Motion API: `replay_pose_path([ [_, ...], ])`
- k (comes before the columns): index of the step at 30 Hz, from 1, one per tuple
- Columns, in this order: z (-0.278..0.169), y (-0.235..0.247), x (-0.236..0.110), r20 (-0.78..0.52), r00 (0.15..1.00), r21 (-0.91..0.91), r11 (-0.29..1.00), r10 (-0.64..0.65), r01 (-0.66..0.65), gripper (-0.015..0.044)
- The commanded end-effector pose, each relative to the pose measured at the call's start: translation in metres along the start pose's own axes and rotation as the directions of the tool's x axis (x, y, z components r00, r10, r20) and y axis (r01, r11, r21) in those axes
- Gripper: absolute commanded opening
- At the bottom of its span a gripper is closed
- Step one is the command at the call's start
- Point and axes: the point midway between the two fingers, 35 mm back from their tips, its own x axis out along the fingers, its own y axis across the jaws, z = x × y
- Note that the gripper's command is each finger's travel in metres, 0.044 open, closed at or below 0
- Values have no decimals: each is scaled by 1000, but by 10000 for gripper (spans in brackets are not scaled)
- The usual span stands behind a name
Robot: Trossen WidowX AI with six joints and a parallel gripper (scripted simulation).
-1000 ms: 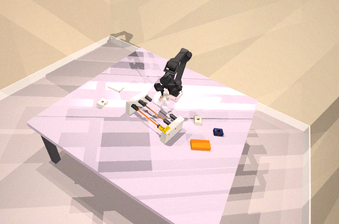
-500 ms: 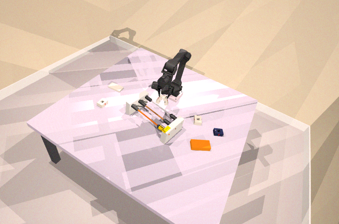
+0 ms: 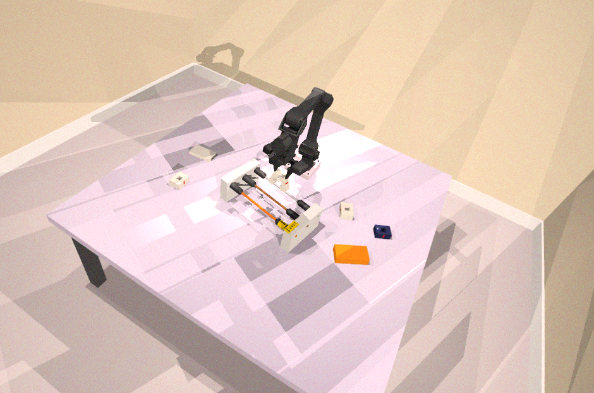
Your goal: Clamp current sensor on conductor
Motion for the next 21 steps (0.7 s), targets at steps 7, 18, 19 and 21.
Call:
replay_pose_path([
  [7, 23, 0, 2, 37, 999, 332, 943, -5, -8, 0],
  [18, 46, 0, 7, 73, 997, 669, 742, -7, -44, 0],
  [19, 49, 0, 7, 77, 997, 695, 717, -7, -48, 0],
  [21, 53, -1, 8, 83, 997, 744, 665, -7, -57, 0],
])
